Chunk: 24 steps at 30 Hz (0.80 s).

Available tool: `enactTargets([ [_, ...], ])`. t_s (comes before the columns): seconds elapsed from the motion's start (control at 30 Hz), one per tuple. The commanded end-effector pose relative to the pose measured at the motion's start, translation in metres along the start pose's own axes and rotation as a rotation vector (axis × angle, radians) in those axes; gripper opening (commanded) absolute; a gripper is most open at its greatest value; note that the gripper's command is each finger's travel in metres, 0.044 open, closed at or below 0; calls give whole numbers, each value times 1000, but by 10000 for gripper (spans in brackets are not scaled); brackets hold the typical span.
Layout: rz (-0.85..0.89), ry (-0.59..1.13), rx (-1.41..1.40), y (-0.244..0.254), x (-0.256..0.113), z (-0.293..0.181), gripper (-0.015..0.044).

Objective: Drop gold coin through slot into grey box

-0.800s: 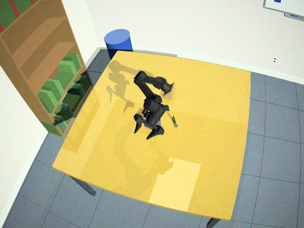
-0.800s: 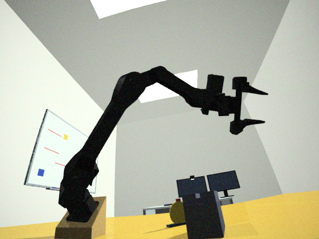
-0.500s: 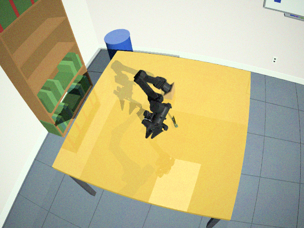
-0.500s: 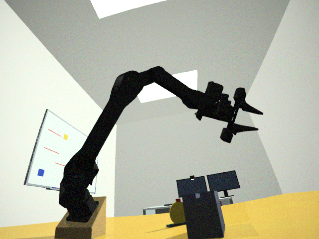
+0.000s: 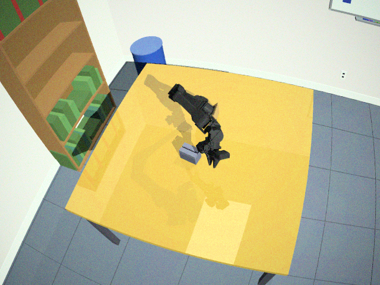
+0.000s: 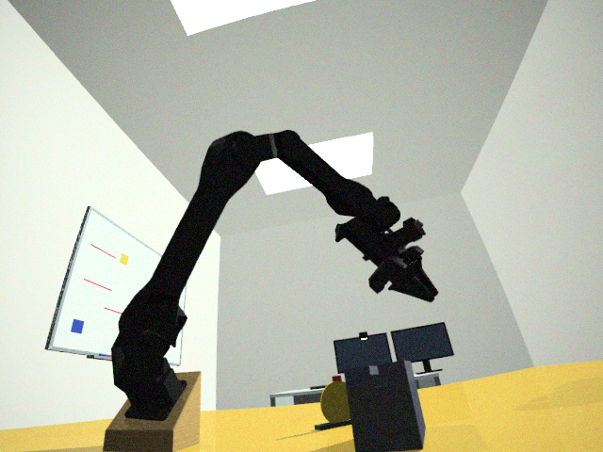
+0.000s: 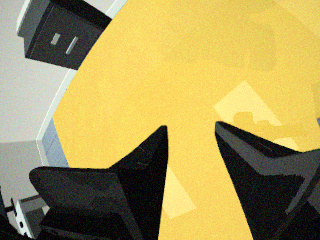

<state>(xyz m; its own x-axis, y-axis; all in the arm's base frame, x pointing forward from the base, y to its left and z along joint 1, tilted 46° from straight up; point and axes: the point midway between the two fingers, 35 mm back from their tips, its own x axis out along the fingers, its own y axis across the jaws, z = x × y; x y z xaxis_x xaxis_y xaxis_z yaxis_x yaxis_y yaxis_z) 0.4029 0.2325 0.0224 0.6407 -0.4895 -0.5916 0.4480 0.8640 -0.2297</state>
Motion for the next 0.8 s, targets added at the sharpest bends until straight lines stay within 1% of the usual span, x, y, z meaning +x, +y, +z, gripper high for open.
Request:
enactTargets([
  [0.0, -38, 258, -575, -40, -25, -63, 161],
  [0.17, -65, 446, -916, -77, -45, -97, 161],
  [0.3, -88, 629, -1196, -113, -65, -114, 161],
  [0.33, -90, 653, -1229, -117, -67, -116, 161],
  [0.77, -91, 660, -1238, -122, -68, -116, 161],
])
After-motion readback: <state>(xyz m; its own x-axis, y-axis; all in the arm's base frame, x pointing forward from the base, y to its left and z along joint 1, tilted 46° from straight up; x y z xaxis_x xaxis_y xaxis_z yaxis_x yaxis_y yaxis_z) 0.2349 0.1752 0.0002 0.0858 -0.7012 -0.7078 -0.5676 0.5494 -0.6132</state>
